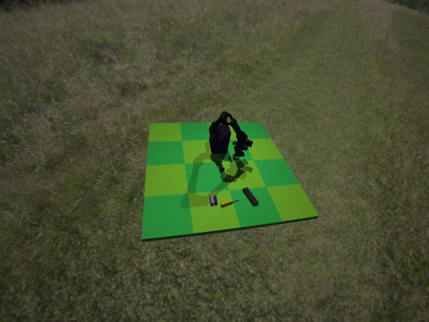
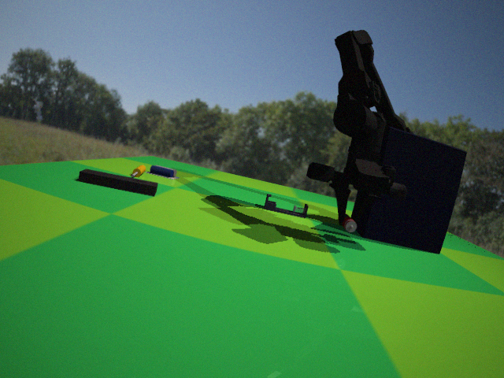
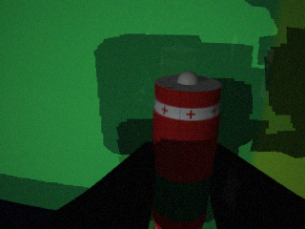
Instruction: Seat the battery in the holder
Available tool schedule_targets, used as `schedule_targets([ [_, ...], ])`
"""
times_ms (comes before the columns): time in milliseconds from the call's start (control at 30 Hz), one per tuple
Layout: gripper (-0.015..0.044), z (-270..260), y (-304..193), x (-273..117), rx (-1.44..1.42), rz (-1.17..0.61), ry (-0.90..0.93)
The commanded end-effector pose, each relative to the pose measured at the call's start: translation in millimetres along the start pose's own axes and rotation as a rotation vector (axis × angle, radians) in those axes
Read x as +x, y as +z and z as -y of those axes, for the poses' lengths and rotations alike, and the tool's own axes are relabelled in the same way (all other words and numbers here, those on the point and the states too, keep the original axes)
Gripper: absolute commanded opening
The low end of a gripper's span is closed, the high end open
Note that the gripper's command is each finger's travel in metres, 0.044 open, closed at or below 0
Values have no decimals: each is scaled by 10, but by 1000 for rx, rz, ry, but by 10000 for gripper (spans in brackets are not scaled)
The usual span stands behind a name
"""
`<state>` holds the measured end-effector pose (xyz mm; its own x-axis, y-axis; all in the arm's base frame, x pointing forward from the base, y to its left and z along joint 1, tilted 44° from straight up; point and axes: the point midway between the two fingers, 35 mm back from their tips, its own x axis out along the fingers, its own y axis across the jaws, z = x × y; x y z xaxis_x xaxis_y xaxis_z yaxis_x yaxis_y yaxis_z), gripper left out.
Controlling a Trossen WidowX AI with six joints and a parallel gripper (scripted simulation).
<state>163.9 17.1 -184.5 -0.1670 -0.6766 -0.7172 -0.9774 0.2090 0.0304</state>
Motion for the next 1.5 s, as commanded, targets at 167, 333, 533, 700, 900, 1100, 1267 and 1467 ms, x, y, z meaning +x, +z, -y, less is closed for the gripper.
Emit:
schedule_targets([
  [167,69,85,14,-252,59,24,-11],
  [333,69,376,-235,-364,353,51,-6],
  [533,69,682,-629,-451,717,70,4],
  [700,69,882,-1017,-483,1044,68,11],
  [900,69,1031,-1525,-484,1425,60,21],
  [1100,69,1062,-1750,-473,1581,58,32],
  [1267,69,1064,-1725,-433,1568,75,29],
  [1467,69,1094,-1697,-309,1562,136,-12],
])
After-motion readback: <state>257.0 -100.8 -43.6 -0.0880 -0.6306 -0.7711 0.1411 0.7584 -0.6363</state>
